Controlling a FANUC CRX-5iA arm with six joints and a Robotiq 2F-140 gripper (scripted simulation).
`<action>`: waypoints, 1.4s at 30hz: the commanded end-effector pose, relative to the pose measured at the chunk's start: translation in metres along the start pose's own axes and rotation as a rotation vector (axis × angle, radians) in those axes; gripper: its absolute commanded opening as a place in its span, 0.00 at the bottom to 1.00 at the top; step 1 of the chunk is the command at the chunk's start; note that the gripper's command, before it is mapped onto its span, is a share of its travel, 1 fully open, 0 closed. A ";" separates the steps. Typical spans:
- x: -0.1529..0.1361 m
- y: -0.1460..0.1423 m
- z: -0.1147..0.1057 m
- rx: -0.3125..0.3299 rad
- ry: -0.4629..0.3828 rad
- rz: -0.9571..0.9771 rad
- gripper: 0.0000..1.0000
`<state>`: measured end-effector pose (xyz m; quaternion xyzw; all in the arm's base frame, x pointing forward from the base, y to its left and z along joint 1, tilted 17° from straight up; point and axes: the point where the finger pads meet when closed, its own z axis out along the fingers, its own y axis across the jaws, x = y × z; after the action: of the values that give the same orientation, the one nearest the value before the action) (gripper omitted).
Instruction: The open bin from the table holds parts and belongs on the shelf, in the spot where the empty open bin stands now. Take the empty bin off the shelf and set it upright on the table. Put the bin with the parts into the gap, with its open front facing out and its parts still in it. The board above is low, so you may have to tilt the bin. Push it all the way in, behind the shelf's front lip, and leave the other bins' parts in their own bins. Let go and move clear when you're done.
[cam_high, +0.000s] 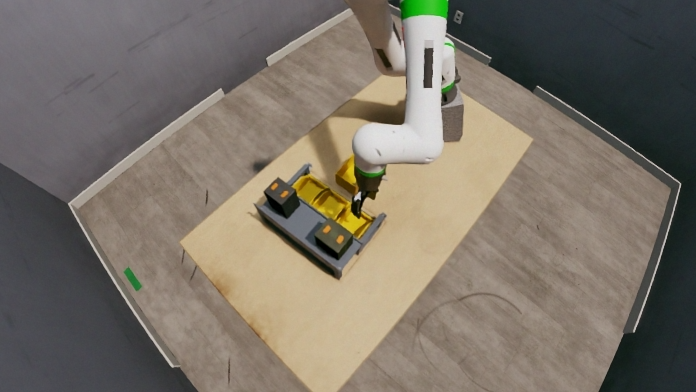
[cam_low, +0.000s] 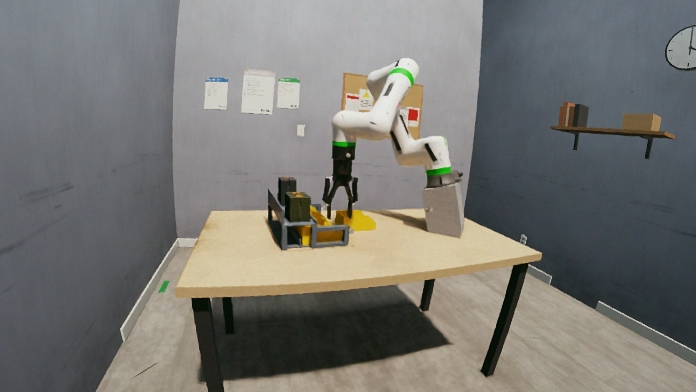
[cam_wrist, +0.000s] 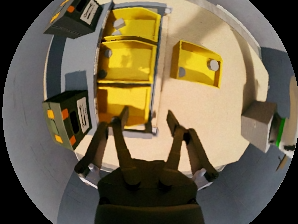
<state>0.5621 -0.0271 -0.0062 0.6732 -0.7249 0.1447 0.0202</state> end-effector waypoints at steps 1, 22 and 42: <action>0.000 -0.001 0.006 0.002 0.000 0.000 0.62; 0.000 -0.001 0.036 0.002 0.000 0.000 0.62; 0.000 -0.001 0.039 0.002 0.000 0.000 0.62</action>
<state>0.5690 -0.0365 -0.0440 0.6732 -0.7249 0.1448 0.0202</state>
